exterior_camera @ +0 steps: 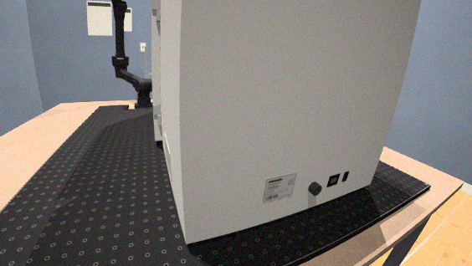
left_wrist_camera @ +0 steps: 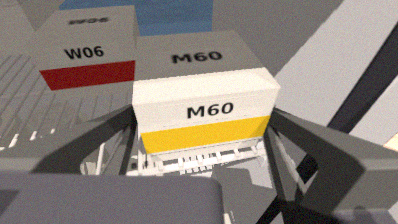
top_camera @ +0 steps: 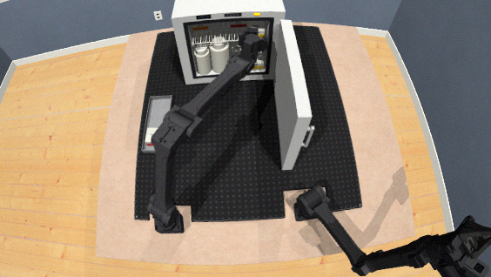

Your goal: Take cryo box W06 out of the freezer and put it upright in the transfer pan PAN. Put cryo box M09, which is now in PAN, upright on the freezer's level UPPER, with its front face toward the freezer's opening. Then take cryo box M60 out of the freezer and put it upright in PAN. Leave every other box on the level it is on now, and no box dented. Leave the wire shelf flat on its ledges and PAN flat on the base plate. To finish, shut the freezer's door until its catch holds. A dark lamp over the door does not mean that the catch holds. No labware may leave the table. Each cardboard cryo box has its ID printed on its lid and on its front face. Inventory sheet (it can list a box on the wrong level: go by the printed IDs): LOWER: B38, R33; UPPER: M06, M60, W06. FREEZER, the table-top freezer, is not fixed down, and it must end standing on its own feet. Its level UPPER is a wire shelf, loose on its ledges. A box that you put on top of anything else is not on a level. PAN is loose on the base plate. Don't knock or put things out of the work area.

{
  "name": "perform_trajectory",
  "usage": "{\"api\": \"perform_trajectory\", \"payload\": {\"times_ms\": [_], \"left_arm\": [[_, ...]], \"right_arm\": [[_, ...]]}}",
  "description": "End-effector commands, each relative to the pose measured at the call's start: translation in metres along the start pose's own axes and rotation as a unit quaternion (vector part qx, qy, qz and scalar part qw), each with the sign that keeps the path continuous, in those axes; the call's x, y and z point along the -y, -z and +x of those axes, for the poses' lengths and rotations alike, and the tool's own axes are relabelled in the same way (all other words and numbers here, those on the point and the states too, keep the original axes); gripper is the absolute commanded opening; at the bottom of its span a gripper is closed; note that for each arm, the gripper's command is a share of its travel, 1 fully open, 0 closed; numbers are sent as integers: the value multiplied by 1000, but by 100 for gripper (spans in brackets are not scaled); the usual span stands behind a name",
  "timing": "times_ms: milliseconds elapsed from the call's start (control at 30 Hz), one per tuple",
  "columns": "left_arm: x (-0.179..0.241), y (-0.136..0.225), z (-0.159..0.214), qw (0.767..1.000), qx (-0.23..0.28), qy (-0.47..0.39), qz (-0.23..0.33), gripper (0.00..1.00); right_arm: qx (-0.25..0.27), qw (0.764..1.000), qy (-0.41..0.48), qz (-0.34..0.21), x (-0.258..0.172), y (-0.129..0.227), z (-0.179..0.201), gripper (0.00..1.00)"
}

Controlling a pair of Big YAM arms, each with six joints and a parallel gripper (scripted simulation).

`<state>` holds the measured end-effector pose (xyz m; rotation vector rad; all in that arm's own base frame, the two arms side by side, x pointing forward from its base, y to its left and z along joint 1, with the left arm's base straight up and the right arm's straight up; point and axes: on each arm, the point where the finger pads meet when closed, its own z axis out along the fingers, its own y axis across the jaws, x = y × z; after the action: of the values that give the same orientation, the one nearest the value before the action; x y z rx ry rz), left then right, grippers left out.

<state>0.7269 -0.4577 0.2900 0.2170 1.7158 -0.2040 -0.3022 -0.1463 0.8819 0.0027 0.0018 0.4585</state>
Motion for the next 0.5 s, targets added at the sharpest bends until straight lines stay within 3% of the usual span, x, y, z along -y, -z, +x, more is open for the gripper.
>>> {"api": "perform_trajectory", "payload": {"times_ms": [0,467], "left_arm": [[-1,-11,-6,1000,4,-6,-2,90],[-1,-11,-6,1000,4,-6,-2,86]], "right_arm": [[-15,1000,5,-1,0,-3,14,0],[-15,1000,5,-1,0,-3,14,0]]}}
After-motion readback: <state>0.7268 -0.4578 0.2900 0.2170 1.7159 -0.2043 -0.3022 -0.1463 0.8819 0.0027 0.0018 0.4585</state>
